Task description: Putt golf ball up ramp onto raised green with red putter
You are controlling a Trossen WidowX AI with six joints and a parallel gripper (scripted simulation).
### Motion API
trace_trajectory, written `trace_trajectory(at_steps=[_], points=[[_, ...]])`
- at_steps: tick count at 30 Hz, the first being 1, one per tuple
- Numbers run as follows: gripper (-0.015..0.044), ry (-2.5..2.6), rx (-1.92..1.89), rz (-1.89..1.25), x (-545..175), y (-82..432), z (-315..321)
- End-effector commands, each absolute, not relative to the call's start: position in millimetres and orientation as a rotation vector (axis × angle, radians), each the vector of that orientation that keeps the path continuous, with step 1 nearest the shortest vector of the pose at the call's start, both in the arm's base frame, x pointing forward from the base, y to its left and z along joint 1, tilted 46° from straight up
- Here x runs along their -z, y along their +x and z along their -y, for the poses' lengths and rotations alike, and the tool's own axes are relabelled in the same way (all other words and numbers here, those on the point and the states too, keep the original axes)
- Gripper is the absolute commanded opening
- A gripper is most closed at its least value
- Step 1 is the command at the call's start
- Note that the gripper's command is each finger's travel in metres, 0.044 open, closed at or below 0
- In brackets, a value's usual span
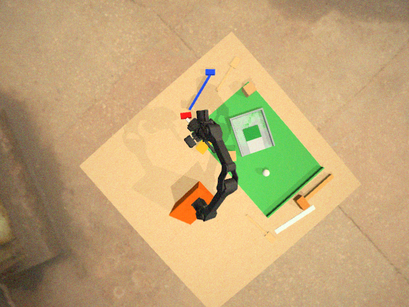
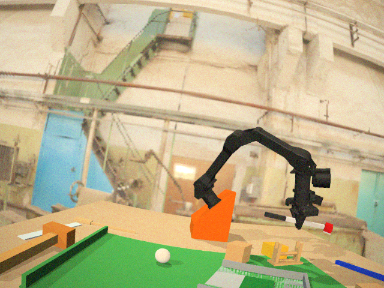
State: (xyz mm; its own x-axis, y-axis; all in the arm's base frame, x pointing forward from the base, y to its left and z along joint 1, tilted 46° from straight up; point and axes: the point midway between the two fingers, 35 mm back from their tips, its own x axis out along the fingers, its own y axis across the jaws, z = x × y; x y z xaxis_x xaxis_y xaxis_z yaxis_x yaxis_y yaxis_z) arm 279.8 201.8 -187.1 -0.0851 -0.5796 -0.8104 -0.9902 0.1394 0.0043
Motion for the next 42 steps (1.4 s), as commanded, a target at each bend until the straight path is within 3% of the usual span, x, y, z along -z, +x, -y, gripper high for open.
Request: trace_trajectory(at_steps=[1, 22, 42], points=[[0.0000, -1.352, -0.705, -1.771, 167, 297, -194], [0.0000, -0.517, -0.367, -1.788, 67, 367, -121], [0.0000, 0.271, -0.009, -1.656, -38, 392, -27]])
